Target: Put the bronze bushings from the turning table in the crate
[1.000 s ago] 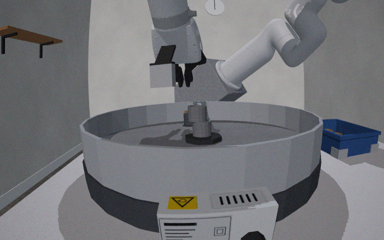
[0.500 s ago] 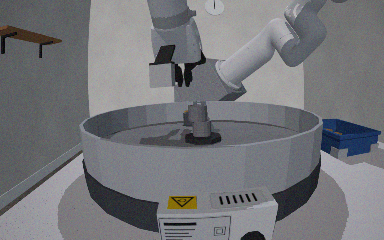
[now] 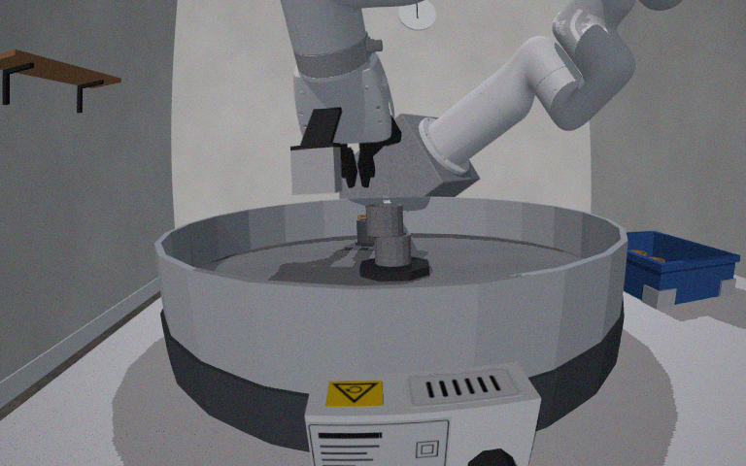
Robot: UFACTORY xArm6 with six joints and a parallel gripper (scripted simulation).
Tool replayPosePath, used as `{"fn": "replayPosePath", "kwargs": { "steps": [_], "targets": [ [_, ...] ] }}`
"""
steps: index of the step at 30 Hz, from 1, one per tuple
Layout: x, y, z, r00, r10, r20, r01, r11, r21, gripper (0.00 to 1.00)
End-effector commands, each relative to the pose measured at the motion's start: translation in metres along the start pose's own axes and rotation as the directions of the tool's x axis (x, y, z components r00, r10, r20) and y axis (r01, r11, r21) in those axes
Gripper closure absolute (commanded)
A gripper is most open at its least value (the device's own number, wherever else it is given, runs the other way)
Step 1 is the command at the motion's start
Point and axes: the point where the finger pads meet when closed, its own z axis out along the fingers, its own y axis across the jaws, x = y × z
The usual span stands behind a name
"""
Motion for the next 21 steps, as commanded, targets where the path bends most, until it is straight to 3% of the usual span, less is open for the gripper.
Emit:
{"fn": "replayPosePath", "kwargs": {
  "steps": [1, 21],
  "targets": [
    [0.0, 0.0, -0.001, 1.0, 0.0, -0.002, 0.0, 1.0, -0.002, 0.89],
    [0.011, 0.0, 0.012, 1.0, 0.0, -0.002, 0.0, 1.0, -0.002, 0.89]
  ]
}}
